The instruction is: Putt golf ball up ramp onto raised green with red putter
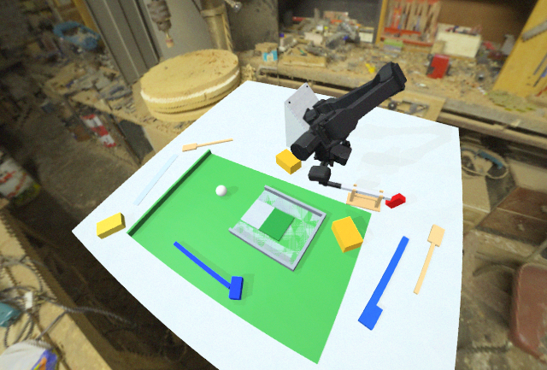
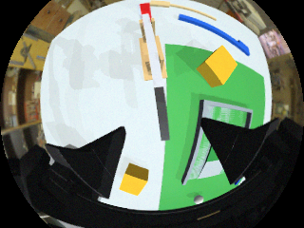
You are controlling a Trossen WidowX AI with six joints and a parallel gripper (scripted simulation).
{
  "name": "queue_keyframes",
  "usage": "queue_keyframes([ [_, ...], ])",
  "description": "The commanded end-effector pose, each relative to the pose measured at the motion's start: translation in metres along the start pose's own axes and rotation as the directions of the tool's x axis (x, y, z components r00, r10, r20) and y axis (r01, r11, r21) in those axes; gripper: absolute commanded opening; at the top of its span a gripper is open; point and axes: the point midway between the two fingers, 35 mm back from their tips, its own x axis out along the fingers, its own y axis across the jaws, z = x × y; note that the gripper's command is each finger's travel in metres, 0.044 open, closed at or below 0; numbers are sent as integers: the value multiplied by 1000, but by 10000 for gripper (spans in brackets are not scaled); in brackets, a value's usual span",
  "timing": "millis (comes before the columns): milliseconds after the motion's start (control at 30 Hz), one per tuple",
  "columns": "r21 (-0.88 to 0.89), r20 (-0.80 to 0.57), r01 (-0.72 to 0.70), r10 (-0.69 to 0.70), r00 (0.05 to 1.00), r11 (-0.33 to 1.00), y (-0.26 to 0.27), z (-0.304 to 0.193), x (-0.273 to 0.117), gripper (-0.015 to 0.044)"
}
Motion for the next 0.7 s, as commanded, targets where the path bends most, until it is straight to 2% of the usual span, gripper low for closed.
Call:
queue_keyframes([
  [0, -20, 24, -10, 10, 1000, 1000, 1, 4, 3, 440],
  [667, -20, 26, -9, 9, 1000, 1000, -1, -6, 48, 440],
])
